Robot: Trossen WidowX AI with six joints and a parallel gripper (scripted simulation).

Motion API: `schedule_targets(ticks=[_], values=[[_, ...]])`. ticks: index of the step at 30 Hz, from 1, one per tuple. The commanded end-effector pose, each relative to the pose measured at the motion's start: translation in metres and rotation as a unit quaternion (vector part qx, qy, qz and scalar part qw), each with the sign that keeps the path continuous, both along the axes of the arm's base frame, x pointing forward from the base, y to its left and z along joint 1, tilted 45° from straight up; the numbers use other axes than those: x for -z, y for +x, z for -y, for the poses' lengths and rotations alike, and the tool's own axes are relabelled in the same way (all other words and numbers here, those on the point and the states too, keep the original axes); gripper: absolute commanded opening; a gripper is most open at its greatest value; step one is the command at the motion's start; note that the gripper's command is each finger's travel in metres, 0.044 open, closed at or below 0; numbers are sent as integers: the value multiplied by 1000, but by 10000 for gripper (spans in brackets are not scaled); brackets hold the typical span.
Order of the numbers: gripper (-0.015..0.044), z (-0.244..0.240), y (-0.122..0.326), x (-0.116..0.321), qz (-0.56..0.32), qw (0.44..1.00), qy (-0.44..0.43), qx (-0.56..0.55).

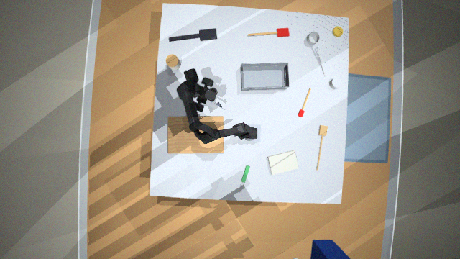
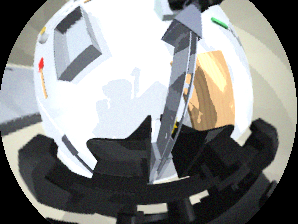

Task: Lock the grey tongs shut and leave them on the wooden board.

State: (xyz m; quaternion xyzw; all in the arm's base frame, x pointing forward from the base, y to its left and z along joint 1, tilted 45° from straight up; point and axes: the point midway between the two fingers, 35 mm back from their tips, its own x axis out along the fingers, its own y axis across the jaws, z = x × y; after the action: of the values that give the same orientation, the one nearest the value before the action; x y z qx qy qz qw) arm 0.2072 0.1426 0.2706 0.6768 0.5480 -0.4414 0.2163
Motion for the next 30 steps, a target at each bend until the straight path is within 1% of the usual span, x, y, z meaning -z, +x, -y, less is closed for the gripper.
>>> schedule_targets(ticks=[1,15,30], values=[[-150,-7,-9,-3,11,1000,-12,-12],[-150,-32,-49,-11,46,996,-44,-65],[-150,-47,-90,-22,93,987,-60,-114]])
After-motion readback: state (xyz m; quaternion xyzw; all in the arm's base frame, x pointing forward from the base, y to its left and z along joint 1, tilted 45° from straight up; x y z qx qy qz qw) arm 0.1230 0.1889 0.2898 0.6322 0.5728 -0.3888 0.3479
